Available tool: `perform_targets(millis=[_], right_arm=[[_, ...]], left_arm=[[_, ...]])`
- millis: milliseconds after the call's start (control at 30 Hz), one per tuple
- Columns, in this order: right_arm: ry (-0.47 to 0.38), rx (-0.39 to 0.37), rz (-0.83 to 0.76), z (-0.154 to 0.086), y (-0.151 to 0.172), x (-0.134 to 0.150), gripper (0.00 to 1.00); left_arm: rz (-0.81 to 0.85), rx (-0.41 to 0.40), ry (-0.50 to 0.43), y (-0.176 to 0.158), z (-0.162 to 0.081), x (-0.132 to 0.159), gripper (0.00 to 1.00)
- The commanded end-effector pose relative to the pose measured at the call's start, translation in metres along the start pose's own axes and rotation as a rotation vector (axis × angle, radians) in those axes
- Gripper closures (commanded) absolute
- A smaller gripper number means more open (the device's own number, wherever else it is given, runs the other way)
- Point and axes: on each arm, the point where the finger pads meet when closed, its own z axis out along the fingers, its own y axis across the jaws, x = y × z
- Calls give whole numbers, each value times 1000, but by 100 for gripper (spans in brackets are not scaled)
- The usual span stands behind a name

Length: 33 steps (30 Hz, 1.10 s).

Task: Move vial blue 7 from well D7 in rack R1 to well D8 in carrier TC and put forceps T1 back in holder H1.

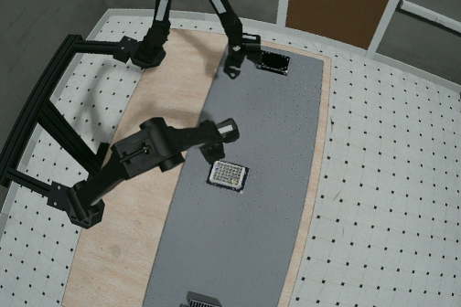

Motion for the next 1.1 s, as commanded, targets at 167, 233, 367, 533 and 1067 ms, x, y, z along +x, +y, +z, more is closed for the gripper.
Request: perform_targets(millis=[167,233,367,533,1067], right_arm=[[32,1,9,13,-5,4,93],[36,1,11,13,-5,7,93],[40,1,12,12,-4,10,93],[41,0,0,5,1,13,93],[32,3,216,-12,-21,2,93]], left_arm=[[8,-3,-16,1,-2,-8,0],[8,-3,-16,1,-2,-8,0],[8,-3,-16,1,-2,-8,0],[8,-3,-16,1,-2,-8,0],[8,-3,-16,1,-2,-8,0]])
